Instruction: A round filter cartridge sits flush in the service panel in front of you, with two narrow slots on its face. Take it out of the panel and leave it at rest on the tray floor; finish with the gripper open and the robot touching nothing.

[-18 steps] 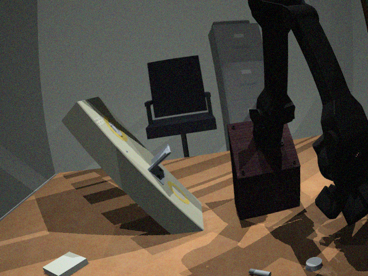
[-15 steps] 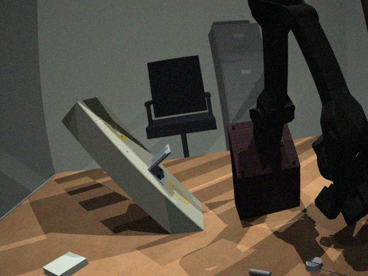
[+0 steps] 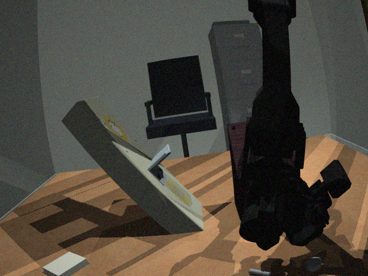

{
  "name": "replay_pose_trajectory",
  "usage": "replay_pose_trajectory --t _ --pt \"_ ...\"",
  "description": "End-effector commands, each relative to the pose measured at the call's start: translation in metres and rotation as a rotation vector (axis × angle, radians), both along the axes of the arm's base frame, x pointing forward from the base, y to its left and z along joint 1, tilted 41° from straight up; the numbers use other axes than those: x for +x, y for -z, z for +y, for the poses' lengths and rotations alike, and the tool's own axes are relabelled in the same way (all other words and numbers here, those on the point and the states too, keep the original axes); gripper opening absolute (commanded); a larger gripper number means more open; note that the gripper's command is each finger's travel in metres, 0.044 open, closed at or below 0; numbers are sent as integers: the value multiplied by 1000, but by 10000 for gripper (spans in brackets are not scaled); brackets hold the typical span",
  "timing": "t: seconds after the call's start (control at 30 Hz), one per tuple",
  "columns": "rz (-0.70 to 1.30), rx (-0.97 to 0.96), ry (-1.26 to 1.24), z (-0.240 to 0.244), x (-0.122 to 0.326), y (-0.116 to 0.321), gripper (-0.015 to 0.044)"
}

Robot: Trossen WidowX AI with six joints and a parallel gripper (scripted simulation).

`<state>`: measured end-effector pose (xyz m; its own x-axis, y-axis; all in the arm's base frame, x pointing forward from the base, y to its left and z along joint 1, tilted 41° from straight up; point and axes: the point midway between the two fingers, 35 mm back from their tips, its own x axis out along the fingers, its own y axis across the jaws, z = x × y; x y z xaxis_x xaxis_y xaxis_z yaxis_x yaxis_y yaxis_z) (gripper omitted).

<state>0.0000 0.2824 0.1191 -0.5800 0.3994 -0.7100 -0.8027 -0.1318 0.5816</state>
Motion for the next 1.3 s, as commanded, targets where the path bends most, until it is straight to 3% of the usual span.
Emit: replay_pose_trajectory --t 0.0,0.33,0.63,0.93,1.27 --pt "-38 75 203 2 60 -6 100" --pt "-185 229 657 -40 197 -27 100" --pt "-214 271 1162 -144 275 -38 100" --pt "-190 318 1663 -266 300 -36 100" --pt "-101 410 2106 -378 266 14 100"
